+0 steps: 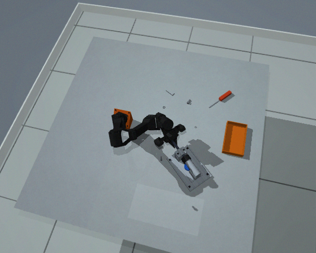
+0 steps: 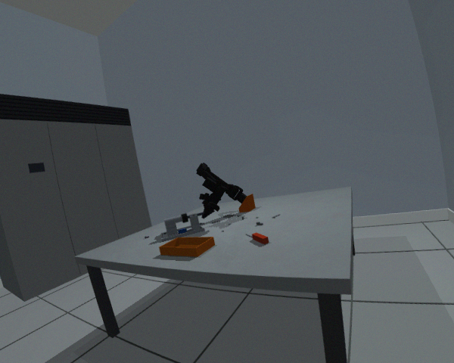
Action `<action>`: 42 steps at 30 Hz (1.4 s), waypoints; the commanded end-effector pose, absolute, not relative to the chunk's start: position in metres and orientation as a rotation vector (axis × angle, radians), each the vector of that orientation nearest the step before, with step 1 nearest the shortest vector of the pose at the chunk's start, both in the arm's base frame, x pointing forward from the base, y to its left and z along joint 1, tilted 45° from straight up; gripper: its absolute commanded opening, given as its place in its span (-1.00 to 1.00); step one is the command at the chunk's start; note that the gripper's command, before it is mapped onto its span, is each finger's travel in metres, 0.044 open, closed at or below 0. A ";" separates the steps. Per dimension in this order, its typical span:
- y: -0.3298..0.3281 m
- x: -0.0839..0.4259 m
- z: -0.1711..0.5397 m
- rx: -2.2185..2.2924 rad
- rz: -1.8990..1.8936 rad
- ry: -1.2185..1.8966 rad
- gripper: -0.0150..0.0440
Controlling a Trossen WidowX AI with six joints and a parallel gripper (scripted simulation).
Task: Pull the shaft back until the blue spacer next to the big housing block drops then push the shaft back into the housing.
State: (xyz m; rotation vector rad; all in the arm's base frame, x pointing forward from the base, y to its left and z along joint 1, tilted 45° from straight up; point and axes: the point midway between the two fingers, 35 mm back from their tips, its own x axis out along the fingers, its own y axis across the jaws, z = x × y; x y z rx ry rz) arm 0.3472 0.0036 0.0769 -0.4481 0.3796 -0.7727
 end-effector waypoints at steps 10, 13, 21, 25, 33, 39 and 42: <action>0.002 0.351 0.080 -0.448 -0.775 0.377 -0.49; 0.002 0.352 0.081 -0.448 -0.775 0.377 -0.49; 0.001 0.354 0.082 -0.448 -0.775 0.377 -0.49; 0.000 0.355 0.083 -0.448 -0.775 0.377 -0.49; -0.001 0.357 0.084 -0.448 -0.775 0.377 -0.49; -0.001 0.359 0.085 -0.448 -0.775 0.377 -0.49; -0.002 0.359 0.085 -0.448 -0.775 0.377 -0.49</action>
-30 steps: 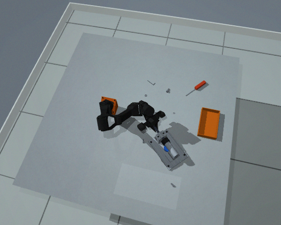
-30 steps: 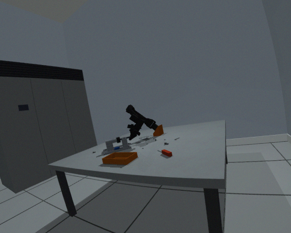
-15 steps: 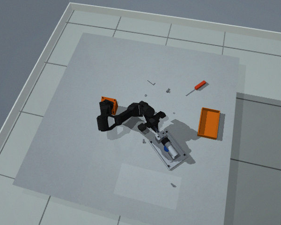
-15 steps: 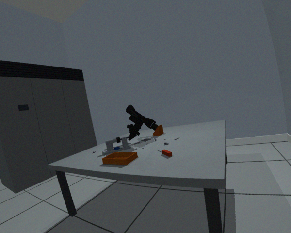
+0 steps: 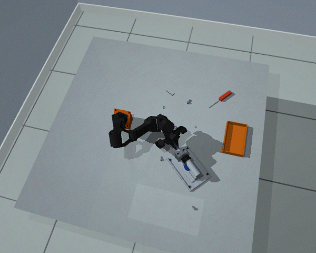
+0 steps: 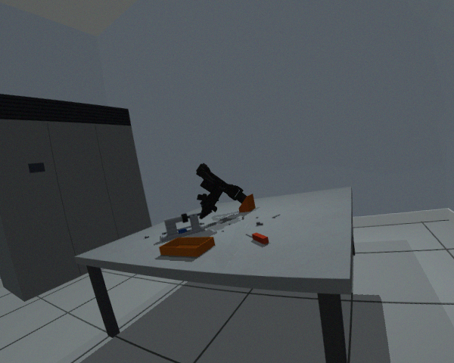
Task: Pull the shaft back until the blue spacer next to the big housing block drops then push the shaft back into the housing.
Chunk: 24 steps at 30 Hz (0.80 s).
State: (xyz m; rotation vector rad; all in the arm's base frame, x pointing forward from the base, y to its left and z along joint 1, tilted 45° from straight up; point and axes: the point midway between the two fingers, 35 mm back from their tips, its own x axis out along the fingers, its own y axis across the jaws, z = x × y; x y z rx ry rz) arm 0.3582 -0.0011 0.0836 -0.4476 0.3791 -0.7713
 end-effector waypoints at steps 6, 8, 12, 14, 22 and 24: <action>-0.002 0.361 0.086 -0.448 -0.775 0.376 -0.49; -0.003 0.362 0.087 -0.448 -0.775 0.376 -0.49; -0.003 0.363 0.087 -0.448 -0.775 0.376 -0.49; -0.003 0.363 0.088 -0.448 -0.775 0.376 -0.49; -0.004 0.365 0.089 -0.448 -0.775 0.376 -0.49; -0.004 0.366 0.089 -0.448 -0.775 0.376 -0.49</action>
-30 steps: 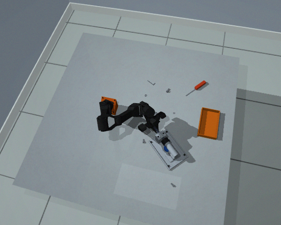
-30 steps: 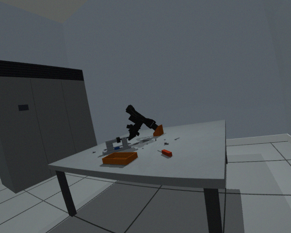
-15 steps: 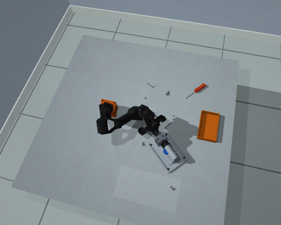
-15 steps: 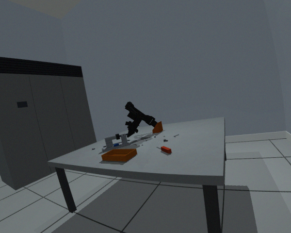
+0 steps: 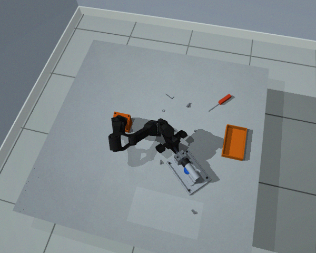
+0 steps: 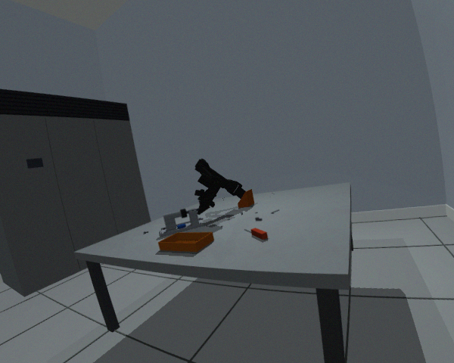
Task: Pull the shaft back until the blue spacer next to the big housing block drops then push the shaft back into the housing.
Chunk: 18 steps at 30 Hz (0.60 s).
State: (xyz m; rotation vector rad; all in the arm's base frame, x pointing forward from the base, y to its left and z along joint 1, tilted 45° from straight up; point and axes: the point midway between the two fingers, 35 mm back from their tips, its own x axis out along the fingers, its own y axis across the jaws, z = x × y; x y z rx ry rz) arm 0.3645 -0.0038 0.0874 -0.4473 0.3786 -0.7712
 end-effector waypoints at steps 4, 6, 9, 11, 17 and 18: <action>-0.005 0.367 0.090 -0.448 -0.775 0.376 -0.49; -0.005 0.367 0.090 -0.448 -0.775 0.376 -0.49; -0.006 0.368 0.091 -0.448 -0.775 0.376 -0.49; -0.006 0.368 0.091 -0.448 -0.775 0.376 -0.49; -0.006 0.369 0.091 -0.448 -0.775 0.376 -0.49; -0.004 0.366 0.088 -0.451 -0.770 0.380 -0.40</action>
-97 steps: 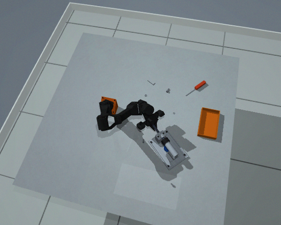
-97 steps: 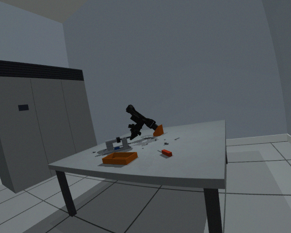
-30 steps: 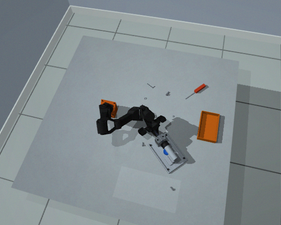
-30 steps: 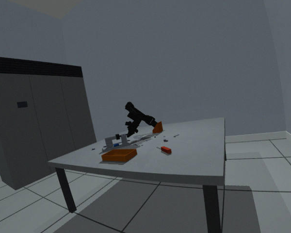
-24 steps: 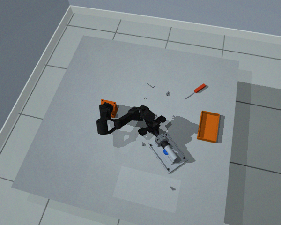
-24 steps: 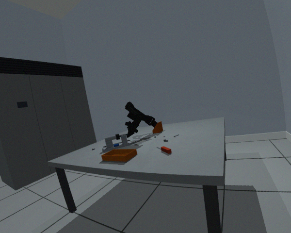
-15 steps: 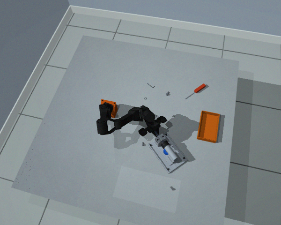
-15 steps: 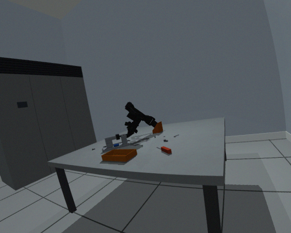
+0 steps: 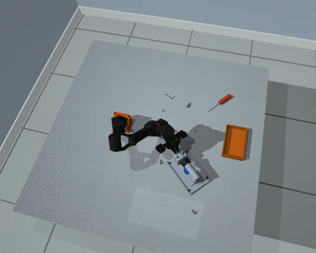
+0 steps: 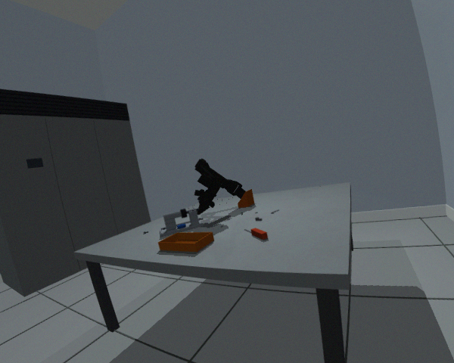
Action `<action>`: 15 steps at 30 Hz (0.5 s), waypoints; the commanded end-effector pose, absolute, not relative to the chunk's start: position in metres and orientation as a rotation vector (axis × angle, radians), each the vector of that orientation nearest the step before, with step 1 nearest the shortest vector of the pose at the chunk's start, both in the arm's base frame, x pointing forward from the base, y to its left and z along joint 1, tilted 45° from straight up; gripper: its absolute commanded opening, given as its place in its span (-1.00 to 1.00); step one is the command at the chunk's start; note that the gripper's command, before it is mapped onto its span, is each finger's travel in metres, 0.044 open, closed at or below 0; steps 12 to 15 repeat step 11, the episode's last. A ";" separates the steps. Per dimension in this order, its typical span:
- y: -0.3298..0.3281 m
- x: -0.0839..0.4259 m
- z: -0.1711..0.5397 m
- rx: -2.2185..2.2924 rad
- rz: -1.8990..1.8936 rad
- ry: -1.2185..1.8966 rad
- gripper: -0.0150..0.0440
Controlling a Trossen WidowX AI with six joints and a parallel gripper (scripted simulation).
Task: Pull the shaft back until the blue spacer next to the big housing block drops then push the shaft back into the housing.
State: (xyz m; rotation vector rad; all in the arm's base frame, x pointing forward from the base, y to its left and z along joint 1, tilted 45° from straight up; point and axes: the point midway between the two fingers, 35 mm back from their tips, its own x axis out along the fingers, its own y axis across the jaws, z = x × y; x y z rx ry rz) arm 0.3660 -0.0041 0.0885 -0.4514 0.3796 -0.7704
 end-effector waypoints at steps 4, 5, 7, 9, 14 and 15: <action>-0.004 0.366 0.088 -0.451 -0.770 0.380 -0.05; -0.004 0.366 0.088 -0.451 -0.770 0.380 0.04; -0.004 0.366 0.088 -0.451 -0.770 0.380 0.22; -0.004 0.366 0.088 -0.451 -0.770 0.380 0.40; -0.004 0.366 0.088 -0.451 -0.770 0.380 0.58; -0.004 0.366 0.088 -0.451 -0.770 0.380 0.58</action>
